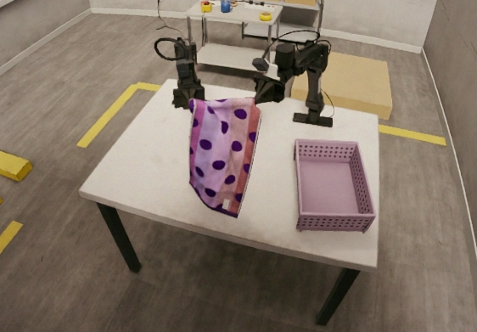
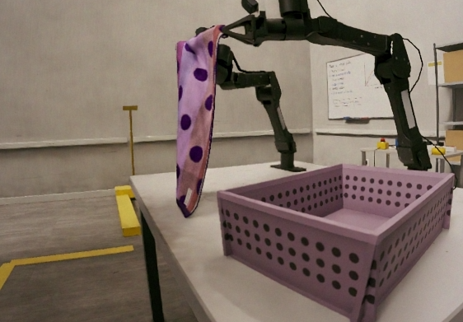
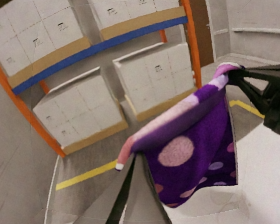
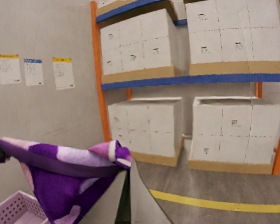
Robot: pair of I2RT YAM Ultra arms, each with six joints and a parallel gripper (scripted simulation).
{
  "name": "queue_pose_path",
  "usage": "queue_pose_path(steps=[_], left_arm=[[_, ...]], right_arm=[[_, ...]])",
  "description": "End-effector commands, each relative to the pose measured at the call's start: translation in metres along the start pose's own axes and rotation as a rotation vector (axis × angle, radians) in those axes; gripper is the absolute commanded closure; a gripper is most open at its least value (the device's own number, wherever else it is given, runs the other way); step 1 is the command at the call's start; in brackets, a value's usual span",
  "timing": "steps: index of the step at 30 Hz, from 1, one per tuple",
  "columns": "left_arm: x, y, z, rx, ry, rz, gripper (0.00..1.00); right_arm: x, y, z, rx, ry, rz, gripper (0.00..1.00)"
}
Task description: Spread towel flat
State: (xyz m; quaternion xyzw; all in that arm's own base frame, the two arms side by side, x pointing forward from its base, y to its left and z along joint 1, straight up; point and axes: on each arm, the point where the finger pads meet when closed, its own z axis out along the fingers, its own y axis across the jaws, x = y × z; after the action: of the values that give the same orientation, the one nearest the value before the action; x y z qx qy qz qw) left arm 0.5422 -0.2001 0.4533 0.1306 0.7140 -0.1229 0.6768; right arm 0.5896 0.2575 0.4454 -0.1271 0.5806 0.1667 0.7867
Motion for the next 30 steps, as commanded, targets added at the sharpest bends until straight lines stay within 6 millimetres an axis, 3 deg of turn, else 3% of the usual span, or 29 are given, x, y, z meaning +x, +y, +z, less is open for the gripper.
queue_pose_path(steps=[1, 13, 14, 18, 19, 21, 22, 23, 24, 25, 30], left_arm=[[-0.016, 0.009, -0.006, -0.028, -0.038, -0.007, 1.00], [-0.016, 0.009, -0.006, -0.028, -0.038, -0.007, 1.00], [0.012, -0.007, 0.012, -0.001, -0.024, -0.005, 1.00], [0.012, -0.007, 0.012, -0.001, -0.024, -0.005, 1.00], [-0.009, -0.014, 0.022, 0.010, -0.126, -0.006, 1.00], [-0.009, -0.010, 0.022, 0.005, -0.126, -0.006, 1.00], [-0.010, -0.022, 0.040, 0.018, -0.209, -0.006, 1.00], [0.010, -0.022, 0.045, 0.023, -0.223, -0.007, 1.00], [0.010, -0.022, 0.045, 0.023, -0.223, -0.007, 1.00], [-0.011, -0.029, 0.055, 0.032, -0.348, -0.010, 1.00], [-0.011, -0.016, 0.055, 0.014, -0.360, -0.008, 1.00]], right_arm=[[-0.039, -0.013, -0.006, 0.038, -0.073, 0.001, 1.00], [-0.039, -0.013, -0.006, 0.038, -0.073, 0.001, 1.00], [-0.015, -0.016, 0.004, 0.041, -0.073, -0.001, 1.00], [-0.015, -0.016, 0.004, 0.041, -0.073, -0.001, 1.00], [-0.014, -0.033, 0.008, 0.066, -0.102, -0.010, 1.00], [-0.014, -0.033, 0.008, 0.066, -0.102, -0.010, 1.00], [-0.012, -0.054, 0.012, 0.095, -0.140, -0.022, 1.00], [-0.012, -0.054, 0.012, 0.095, -0.140, -0.022, 1.00], [-0.012, -0.054, 0.012, 0.095, -0.140, -0.022, 1.00], [-0.011, -0.071, 0.015, 0.118, -0.174, -0.033, 1.00], [-0.011, -0.064, 0.016, 0.109, -0.174, -0.029, 1.00]])
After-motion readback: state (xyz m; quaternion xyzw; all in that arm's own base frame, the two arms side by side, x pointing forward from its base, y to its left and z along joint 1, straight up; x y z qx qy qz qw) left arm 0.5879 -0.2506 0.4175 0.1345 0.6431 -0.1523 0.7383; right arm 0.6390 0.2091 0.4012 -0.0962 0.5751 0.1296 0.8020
